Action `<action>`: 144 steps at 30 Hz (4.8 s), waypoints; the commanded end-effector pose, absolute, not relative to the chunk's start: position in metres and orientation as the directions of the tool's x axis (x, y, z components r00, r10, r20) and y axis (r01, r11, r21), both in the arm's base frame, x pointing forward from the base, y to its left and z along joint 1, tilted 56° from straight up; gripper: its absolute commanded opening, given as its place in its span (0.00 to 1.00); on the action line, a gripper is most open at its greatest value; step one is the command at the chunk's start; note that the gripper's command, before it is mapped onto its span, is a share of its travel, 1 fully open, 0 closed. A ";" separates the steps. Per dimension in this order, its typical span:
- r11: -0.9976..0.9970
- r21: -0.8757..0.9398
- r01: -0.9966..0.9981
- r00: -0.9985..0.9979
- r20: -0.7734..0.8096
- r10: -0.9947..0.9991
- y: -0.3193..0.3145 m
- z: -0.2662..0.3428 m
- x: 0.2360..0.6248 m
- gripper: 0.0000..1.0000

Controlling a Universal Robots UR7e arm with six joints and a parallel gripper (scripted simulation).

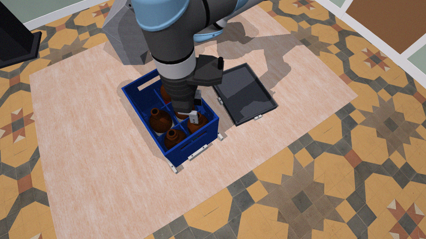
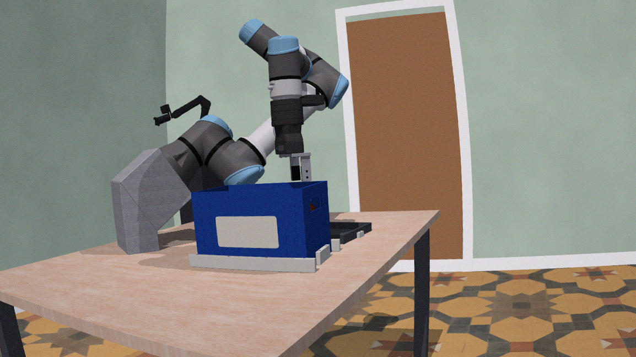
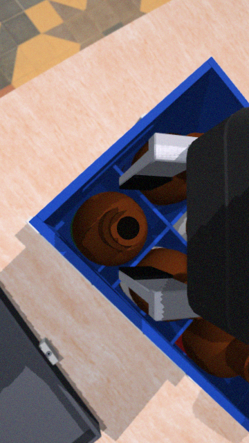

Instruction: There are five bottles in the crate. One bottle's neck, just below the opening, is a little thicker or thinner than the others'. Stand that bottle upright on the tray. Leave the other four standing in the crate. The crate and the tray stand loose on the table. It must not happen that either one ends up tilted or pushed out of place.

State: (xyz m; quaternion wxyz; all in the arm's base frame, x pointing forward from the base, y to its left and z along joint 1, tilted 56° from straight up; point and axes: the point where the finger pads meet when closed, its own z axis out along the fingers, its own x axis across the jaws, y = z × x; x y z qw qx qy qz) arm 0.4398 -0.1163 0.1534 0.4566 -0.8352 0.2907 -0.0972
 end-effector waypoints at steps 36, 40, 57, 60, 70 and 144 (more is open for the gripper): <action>-0.414 -0.819 -0.397 0.812 -0.102 -0.575 -0.117 0.154 0.440 1.00; -0.414 -0.819 -0.397 0.812 -0.102 -0.575 -0.117 0.153 0.440 1.00; -0.414 -0.819 -0.397 0.812 -0.102 -0.575 -0.111 0.149 0.443 1.00; -0.414 -0.819 -0.397 0.812 -0.102 -0.575 -0.109 0.148 0.444 1.00; -0.414 -0.819 -0.397 0.812 -0.102 -0.575 -0.103 0.142 0.448 1.00; -0.414 -0.819 -0.397 0.812 -0.102 -0.575 -0.090 0.132 0.456 0.00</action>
